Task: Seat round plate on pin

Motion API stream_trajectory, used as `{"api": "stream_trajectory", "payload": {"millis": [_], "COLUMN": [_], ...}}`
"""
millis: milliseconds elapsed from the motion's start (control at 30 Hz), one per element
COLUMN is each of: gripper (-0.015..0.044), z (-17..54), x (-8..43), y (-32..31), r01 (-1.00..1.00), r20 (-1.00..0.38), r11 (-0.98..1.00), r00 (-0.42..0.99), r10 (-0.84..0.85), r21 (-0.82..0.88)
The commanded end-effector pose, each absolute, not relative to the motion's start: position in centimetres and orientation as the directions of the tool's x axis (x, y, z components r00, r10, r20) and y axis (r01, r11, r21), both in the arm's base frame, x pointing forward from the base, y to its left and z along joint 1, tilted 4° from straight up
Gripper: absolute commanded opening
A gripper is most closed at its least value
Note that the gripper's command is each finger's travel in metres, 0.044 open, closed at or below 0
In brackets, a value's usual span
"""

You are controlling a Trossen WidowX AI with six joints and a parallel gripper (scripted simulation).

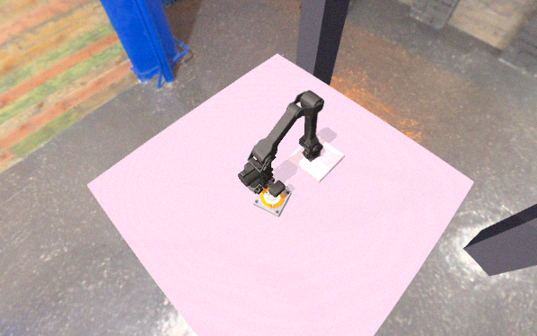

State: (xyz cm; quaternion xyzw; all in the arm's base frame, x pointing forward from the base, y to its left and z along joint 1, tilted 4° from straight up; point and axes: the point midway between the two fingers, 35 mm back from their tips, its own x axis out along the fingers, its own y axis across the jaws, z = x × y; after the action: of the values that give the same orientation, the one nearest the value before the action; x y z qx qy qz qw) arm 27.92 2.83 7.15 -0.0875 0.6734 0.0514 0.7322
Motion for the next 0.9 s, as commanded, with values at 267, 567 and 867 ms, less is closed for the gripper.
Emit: {"api": "stream_trajectory", "payload": {"millis": [267, 567, 867], "gripper": [0.0, 0.0, 0.0], "z": [7.6, 11.6, 10.8], "x": [28.5, 28.1, 28.3], "y": [3.0, 3.0, 3.0], "r01": [-0.198, -0.198, -0.196], "r20": [-0.996, -0.996, -0.995], "r11": [0.979, 0.979, 0.979], "r00": [0.081, 0.081, 0.086], "r10": [-0.038, -0.038, -0.042], "r21": [-0.054, -0.054, -0.059]}}
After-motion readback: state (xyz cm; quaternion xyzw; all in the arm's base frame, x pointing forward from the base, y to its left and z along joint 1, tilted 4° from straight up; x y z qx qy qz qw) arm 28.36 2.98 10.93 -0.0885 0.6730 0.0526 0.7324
